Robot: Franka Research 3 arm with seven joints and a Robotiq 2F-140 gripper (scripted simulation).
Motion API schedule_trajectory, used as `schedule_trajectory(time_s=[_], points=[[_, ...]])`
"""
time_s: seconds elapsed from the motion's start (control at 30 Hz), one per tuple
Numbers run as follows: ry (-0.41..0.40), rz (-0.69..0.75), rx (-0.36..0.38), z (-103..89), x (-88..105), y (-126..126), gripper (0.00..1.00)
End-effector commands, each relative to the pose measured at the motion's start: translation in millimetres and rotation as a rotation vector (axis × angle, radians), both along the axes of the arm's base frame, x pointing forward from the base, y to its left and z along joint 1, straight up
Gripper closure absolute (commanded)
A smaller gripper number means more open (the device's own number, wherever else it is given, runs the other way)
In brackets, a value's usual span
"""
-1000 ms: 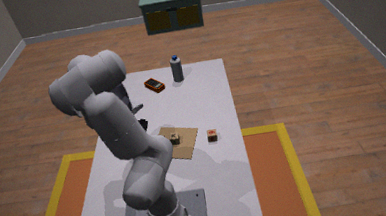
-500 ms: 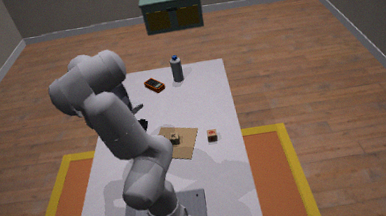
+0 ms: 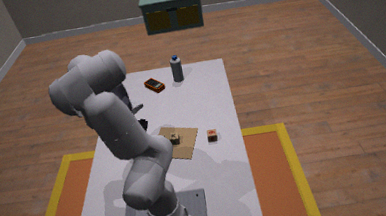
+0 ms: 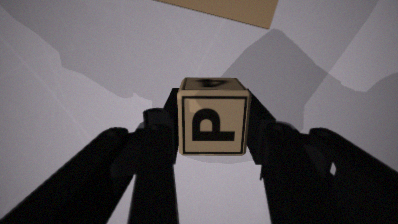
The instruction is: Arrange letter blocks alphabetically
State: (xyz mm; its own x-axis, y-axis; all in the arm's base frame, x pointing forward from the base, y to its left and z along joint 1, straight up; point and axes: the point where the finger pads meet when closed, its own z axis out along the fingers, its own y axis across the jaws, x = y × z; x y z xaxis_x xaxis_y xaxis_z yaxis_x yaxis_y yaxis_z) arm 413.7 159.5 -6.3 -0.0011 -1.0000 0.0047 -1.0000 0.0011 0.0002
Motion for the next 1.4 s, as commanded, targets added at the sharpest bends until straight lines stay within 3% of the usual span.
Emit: schedule_trajectory(time_s=[0.0, 0.27, 0.67, 0.87, 1.3, 1.37], points=[[-0.002, 0.007, 0.001, 0.5, 0.5, 1, 0.67], [-0.002, 0.007, 0.001, 11.0, 0.5, 1, 0.67], [-0.002, 0.007, 0.001, 88.4, 0.4, 1, 0.67], [-0.002, 0.007, 0.001, 99.9, 0.4, 1, 0.67], [-0.002, 0.006, 0.001, 100.7, 1.3, -1, 0.67], [-0.005, -0.001, 0.002, 103.5, 15.9, -37, 0.67]])
